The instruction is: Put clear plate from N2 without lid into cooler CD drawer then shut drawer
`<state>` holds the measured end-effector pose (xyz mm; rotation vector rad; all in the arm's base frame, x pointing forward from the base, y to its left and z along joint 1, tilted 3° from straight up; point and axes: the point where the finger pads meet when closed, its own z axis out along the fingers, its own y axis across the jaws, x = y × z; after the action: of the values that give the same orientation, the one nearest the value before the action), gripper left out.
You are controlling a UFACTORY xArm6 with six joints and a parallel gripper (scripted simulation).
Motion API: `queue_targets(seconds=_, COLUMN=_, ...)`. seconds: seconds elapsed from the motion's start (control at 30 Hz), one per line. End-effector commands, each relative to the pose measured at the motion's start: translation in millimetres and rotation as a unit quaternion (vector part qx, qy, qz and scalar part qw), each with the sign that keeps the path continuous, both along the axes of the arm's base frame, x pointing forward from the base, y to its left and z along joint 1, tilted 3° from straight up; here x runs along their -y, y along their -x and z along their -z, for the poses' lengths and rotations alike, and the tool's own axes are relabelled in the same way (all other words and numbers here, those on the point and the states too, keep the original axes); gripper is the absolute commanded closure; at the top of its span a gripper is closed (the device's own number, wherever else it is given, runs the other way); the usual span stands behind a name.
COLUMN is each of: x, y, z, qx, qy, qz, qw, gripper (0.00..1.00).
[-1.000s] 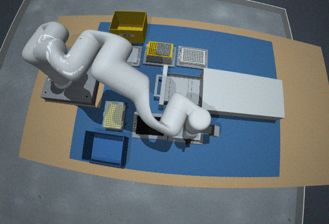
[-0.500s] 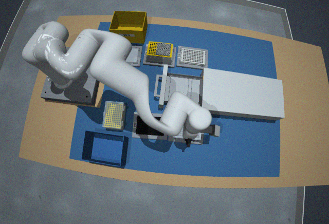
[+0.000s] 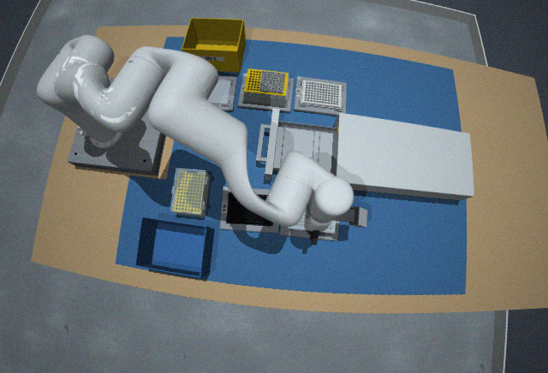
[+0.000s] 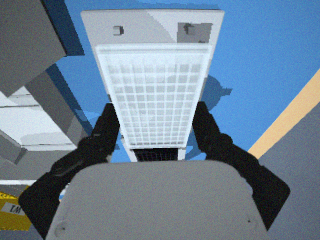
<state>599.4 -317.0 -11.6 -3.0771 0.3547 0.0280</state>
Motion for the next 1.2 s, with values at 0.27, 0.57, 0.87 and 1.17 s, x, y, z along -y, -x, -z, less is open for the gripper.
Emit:
queue_targets(seconds=0.27, x=2, y=-1.8, z=-19.1, qx=0.003, qy=0.002, qz=0.000, qw=1.000, gripper=1.00)
queue_targets(seconds=0.57, x=2, y=-2.0, z=-34.1, qx=0.003, qy=0.002, qz=0.000, qw=1.000, gripper=1.00)
queue_targets(seconds=0.87, x=3, y=-2.1, z=-45.8, qx=0.003, qy=0.002, qz=0.000, qw=1.000, gripper=1.00)
queue_targets(seconds=1.17, x=4, y=-2.2, z=-60.8, qx=0.003, qy=0.002, qz=0.000, qw=1.000, gripper=1.00)
